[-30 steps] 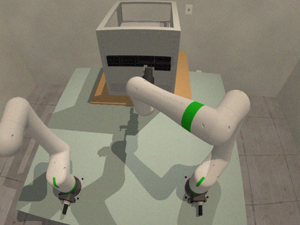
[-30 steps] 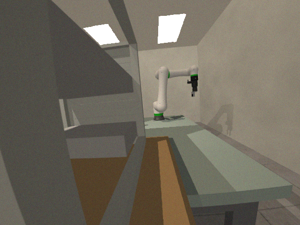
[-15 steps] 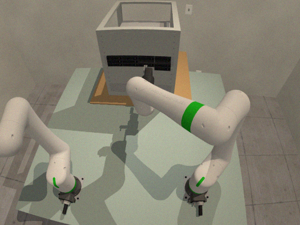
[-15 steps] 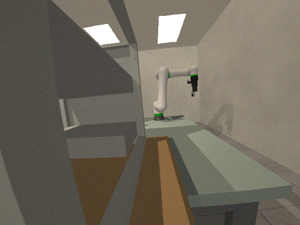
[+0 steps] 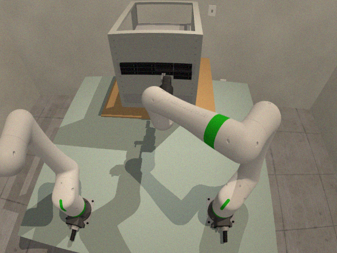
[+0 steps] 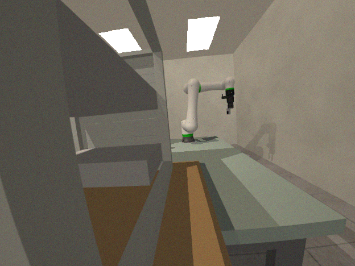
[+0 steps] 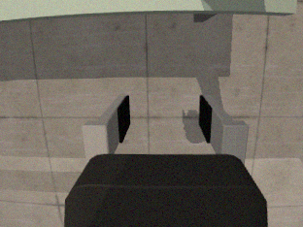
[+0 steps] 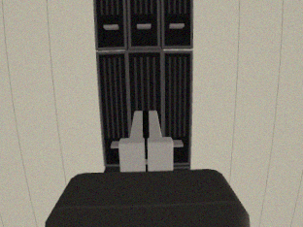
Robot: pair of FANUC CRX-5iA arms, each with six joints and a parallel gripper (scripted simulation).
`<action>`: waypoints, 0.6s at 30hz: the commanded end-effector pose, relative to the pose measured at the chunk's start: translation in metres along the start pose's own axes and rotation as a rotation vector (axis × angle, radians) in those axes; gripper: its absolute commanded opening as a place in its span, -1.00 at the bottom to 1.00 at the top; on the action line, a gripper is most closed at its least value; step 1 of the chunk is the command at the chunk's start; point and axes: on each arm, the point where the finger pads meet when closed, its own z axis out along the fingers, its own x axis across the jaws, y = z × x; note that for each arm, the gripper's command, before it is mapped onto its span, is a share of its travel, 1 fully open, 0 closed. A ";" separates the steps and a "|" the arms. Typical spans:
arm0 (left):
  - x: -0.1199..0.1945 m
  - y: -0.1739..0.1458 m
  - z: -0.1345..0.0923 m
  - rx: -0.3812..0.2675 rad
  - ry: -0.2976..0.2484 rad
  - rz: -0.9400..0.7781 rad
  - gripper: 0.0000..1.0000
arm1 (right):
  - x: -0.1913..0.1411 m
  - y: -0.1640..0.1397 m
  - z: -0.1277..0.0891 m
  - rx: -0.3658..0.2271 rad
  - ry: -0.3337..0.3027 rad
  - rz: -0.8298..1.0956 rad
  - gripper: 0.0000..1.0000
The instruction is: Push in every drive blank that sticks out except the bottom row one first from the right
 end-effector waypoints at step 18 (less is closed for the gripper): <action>0.000 0.000 -0.001 -0.002 0.000 0.000 1.00 | 0.002 0.000 0.010 0.000 0.002 0.001 -1.00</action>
